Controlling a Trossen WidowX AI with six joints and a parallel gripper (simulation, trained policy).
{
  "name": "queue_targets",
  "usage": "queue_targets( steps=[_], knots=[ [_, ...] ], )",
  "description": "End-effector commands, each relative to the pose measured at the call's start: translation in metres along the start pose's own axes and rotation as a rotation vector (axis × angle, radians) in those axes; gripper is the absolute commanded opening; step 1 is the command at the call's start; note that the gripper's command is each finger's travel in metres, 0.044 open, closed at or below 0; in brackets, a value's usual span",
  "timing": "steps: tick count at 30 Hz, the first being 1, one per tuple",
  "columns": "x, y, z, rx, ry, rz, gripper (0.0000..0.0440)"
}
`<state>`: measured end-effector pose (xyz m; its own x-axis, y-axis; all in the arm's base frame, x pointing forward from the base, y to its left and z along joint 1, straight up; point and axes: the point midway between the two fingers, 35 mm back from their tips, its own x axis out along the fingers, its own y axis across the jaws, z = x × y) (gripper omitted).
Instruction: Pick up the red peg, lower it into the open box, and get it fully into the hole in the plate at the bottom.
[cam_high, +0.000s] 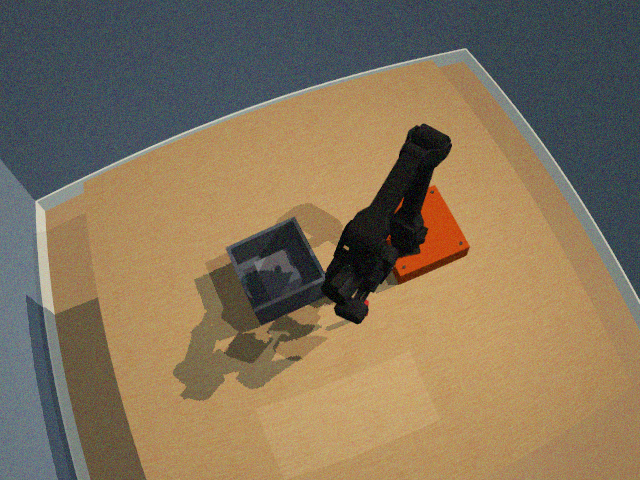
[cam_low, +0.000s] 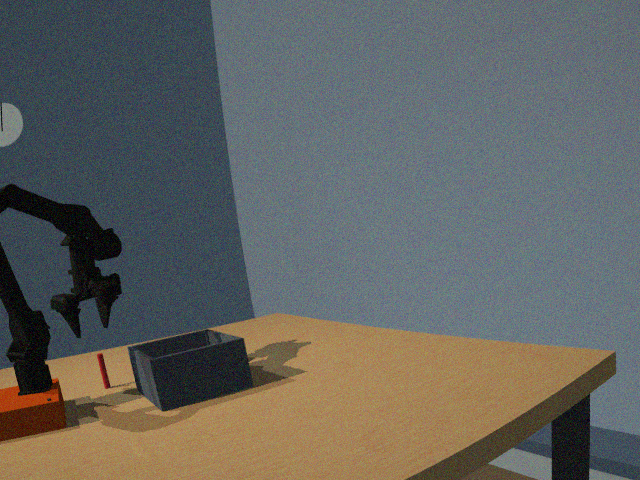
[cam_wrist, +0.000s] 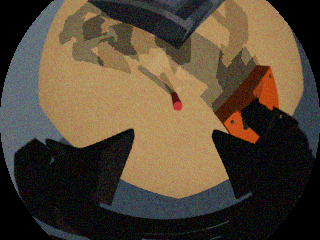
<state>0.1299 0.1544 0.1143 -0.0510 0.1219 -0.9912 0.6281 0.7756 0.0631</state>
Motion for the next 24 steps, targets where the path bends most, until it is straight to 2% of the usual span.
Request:
queue_targets(
  steps=[1, 19, 21, 24],
  knots=[
    [0.013, -0.003, 0.003, 0.004, -0.015, -0.034, 0.044],
    [0.089, -0.001, 0.02, -0.029, -0.096, -0.078, 0.0439],
    [0.095, -0.002, 0.022, -0.036, -0.1, -0.083, 0.0424],
    [0.104, -0.005, 0.023, -0.041, -0.099, -0.099, 0.0351]
  ],
)
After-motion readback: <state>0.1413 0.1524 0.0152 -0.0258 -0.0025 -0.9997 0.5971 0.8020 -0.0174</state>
